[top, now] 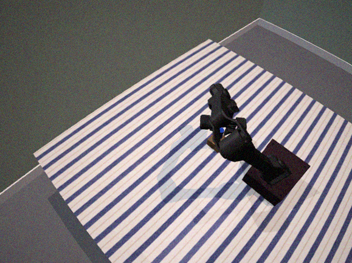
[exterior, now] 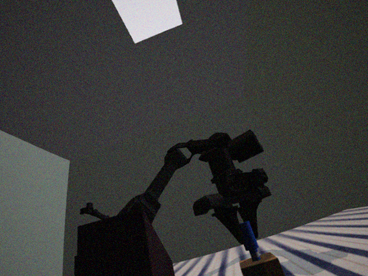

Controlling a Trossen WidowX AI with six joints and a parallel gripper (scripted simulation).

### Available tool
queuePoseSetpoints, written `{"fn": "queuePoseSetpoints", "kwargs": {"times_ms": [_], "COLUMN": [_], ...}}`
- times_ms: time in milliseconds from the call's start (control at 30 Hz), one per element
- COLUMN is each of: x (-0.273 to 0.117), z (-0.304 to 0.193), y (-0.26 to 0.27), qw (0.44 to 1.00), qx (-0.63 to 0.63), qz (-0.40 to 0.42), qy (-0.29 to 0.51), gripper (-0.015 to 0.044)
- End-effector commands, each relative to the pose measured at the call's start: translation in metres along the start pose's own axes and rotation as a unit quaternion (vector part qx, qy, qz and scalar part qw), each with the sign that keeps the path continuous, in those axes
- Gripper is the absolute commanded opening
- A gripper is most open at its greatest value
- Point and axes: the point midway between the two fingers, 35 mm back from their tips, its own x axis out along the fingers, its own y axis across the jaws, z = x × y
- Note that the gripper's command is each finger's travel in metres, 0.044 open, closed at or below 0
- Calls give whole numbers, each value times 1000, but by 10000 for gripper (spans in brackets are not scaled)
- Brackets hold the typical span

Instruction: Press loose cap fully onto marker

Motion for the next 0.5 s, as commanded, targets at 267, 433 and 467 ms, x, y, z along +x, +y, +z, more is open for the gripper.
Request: {"fn": "queuePoseSetpoints", "kwargs": {"times_ms": [267, 433, 467], "x": [0, -62, -72], "z": [0, 2, 1], "y": [0, 0, 0], "qw": [1000, 1000, 1000], "qx": [0, 0, 0], "qz": [0, -1, -1], "qy": [0, -2, -1], "gripper": [440, 440, 440]}}
